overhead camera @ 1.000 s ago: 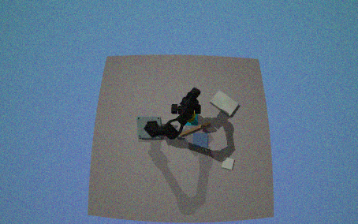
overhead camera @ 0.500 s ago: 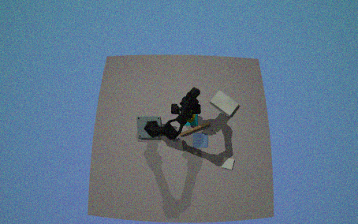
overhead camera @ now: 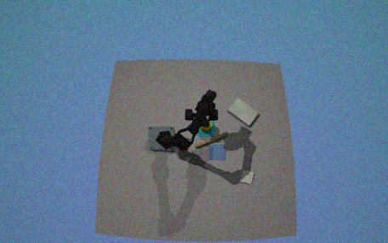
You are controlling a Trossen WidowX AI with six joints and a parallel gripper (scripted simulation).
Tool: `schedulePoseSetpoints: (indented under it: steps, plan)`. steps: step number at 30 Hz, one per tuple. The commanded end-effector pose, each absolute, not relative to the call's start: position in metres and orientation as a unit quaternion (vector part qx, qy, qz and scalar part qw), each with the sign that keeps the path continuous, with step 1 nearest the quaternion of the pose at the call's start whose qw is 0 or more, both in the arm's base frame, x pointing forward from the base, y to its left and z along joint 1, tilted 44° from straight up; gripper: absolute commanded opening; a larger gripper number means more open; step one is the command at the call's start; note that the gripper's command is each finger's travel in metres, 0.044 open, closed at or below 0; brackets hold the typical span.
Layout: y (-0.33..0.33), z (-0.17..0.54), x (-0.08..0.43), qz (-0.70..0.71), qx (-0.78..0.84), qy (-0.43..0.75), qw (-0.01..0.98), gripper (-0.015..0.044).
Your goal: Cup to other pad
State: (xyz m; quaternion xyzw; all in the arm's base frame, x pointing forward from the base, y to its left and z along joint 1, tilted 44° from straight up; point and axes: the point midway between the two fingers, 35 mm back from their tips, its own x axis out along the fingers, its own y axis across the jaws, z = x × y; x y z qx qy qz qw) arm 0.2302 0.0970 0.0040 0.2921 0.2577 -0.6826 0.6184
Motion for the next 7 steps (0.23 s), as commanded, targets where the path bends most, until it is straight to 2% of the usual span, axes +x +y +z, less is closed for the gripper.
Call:
schedulePoseSetpoints:
  steps: [1, 7]
  plan:
    - [0.1051, 0.0132, 0.2307, -0.681, 0.300, 0.258, 0.616, 0.0440]
    - [0.1017, 0.0101, 0.2298, -0.681, 0.294, 0.258, 0.619, 0.0440]
